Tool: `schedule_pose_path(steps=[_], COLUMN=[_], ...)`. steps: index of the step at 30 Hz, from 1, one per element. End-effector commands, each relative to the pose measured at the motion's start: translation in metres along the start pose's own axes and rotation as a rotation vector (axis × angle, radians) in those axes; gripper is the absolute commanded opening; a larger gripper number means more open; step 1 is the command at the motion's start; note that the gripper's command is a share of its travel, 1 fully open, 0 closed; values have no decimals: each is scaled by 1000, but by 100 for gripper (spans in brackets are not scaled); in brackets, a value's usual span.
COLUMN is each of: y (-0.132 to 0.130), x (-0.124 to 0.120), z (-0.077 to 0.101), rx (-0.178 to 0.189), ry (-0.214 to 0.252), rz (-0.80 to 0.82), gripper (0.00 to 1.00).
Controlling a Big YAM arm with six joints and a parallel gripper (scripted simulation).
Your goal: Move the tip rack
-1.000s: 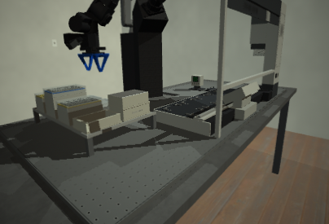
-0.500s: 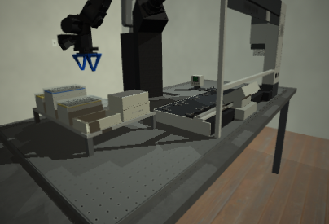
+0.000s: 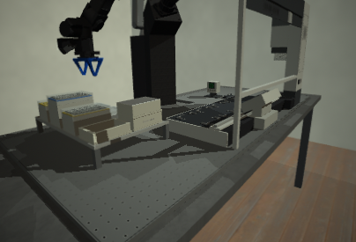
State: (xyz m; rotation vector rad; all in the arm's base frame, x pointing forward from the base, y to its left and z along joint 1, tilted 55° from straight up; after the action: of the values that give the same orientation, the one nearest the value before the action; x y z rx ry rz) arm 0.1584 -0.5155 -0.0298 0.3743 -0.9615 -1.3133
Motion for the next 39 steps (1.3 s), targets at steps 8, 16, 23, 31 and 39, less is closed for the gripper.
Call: schedule_pose_path(steps=[8,16,23,31,39], y=[-4,-4,-4,-6,-5], x=[6,6,6,11,11], z=[4,4,4,22,49], rx=[-3,-3,-3,-8,-8], ry=[-16,-16,-16,-30,-31], rz=[22,22,22,22,24], gripper=[100,100,100,100,100])
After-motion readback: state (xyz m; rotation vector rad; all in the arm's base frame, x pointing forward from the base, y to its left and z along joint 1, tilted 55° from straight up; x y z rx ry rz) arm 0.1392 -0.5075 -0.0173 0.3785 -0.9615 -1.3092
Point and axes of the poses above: the point where the finger pads meet when closed, its own z axis back along the fingers, its own y axis across the jaws, x = y × z, the point moved 3 cm from there along z, back along the fingers, and after that the axes turned 6 degrees about z, right-handed, at the moved point
